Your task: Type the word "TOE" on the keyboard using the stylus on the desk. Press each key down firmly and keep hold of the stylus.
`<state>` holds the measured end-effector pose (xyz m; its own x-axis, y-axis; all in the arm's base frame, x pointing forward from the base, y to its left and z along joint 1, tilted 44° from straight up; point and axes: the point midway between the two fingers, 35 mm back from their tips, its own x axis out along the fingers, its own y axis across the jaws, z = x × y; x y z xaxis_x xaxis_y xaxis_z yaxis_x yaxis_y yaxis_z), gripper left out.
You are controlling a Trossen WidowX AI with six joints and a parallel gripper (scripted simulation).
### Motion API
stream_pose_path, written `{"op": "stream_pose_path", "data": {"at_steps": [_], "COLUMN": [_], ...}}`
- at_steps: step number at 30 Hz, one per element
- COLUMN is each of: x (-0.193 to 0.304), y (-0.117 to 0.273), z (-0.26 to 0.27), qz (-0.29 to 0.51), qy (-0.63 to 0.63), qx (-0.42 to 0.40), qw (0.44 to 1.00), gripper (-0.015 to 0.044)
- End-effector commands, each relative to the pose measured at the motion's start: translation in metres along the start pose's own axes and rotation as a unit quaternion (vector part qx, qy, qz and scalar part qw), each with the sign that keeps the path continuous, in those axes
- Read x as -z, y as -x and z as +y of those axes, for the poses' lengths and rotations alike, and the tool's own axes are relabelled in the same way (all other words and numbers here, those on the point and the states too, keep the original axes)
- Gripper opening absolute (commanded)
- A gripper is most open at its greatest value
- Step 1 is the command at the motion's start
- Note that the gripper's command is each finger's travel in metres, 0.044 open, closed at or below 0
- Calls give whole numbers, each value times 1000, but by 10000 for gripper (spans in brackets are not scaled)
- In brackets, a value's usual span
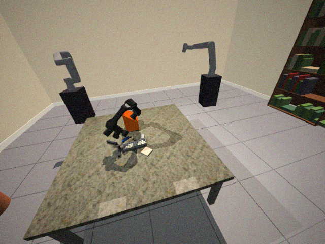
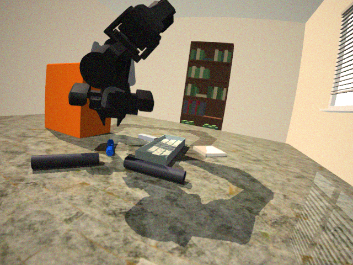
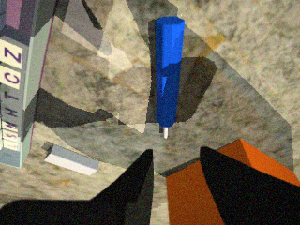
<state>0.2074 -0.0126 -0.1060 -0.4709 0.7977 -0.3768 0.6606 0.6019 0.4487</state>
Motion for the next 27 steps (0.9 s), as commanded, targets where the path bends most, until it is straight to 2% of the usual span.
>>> {"op": "stream_pose_path", "data": {"at_steps": [1,27], "x": [-3,-12], "y": [-3,-20], "z": [0,1], "qz": [1,1], "qy": [-2,-2], "qx": [0,0], "qw": [1000,1000], "gripper": [150,150]}}
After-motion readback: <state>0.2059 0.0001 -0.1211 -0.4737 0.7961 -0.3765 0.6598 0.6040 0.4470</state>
